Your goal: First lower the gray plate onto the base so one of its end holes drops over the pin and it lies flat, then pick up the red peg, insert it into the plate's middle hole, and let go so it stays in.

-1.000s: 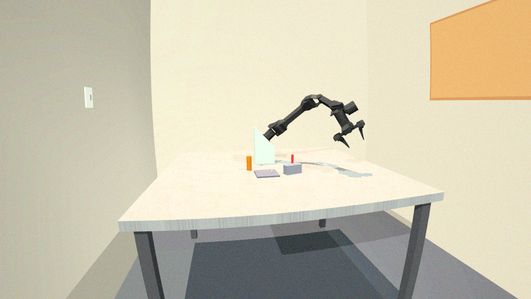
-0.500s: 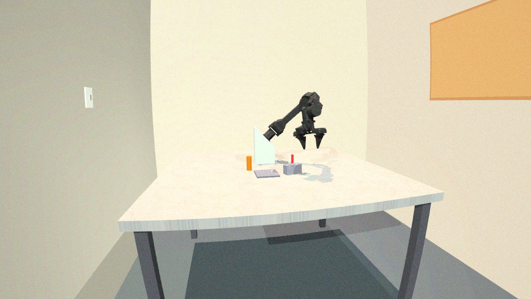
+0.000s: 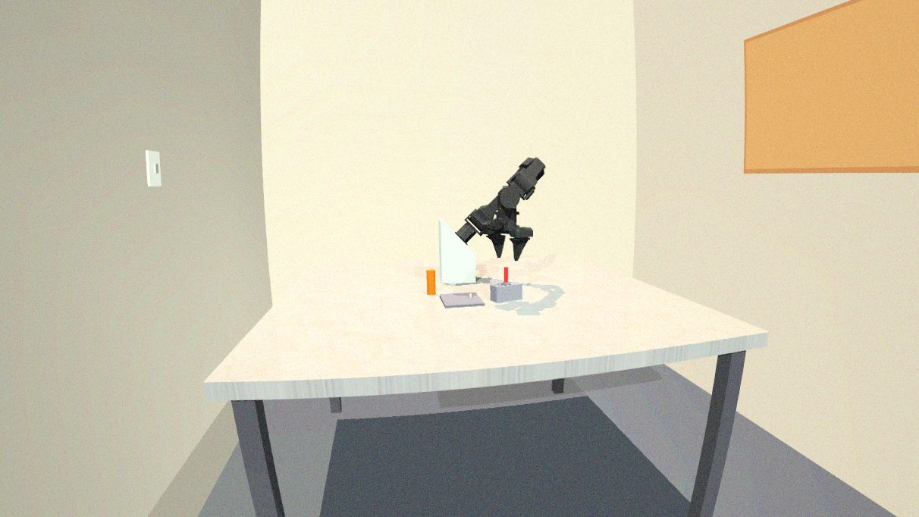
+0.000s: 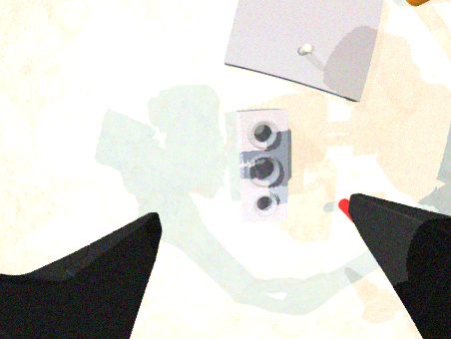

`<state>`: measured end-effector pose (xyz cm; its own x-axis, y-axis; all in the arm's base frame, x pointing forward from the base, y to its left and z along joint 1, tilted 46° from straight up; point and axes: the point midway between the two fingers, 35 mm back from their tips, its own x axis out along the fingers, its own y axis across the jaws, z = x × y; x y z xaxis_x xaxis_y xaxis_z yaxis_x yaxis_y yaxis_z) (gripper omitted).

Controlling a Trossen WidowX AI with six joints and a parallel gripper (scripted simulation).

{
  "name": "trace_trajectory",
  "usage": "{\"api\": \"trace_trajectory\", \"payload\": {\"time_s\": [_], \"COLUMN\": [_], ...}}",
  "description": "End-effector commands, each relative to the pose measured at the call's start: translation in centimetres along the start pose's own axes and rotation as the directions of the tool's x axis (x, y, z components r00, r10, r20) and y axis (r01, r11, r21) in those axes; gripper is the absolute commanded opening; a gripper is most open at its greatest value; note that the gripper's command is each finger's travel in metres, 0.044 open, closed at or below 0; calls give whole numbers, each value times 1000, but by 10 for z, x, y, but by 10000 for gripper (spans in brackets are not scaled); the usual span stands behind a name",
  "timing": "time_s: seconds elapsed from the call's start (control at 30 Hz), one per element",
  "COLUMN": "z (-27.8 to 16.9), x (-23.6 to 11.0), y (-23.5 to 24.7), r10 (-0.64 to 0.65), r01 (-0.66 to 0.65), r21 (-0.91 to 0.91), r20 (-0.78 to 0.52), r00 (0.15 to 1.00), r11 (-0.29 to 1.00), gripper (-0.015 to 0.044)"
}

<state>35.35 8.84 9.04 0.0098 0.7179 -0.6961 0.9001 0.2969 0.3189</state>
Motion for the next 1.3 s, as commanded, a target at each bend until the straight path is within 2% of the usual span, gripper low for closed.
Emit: {"api": "trace_trajectory", "payload": {"time_s": [0.0,1.27], "z": [-5,-8], "x": [46,100], "y": [-10,-13], "r10": [-33,-34], "r01": [34,34], "r21": [17,16], "r20": [-20,-22], "r00": [999,999], "r11": [999,999], "gripper": [440,440]}}
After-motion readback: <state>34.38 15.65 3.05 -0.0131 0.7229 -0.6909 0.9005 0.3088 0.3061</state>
